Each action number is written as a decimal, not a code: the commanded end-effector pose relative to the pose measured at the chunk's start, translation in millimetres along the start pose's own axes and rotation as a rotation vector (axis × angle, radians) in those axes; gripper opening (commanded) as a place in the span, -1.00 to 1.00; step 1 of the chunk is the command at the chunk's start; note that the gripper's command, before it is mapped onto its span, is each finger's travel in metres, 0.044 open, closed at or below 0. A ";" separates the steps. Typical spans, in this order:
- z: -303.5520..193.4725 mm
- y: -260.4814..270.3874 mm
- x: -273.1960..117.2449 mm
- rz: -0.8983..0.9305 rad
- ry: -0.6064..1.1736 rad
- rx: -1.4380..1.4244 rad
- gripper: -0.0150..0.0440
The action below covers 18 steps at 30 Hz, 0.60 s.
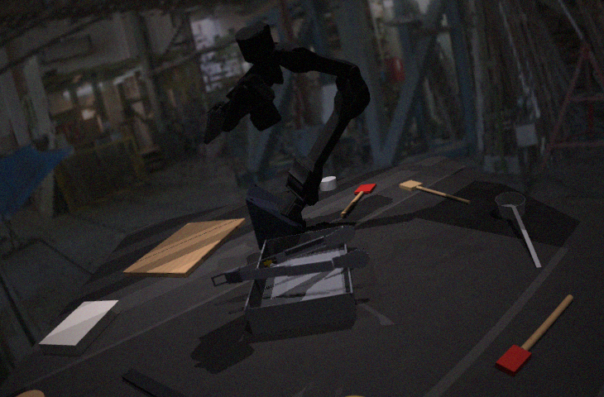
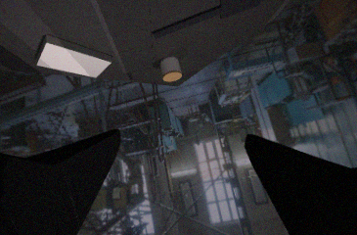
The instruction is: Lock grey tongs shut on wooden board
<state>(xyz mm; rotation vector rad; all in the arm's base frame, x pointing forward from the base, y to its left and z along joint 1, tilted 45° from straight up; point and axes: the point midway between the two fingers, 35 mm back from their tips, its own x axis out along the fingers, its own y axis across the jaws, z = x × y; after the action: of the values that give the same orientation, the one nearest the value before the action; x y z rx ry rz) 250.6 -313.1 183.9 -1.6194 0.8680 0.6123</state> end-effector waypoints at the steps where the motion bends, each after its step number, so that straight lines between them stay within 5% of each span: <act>1: 57.5 -2.5 49.9 0.107 -0.336 0.135 1.00; 10: 171.1 2.4 98.2 0.472 -0.872 0.413 1.00; 18: 178.7 2.7 99.7 0.506 -0.905 0.433 1.00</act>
<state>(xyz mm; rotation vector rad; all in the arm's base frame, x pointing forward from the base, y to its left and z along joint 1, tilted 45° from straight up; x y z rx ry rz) 315.1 -162.6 61.5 -0.6251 0.6399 1.2727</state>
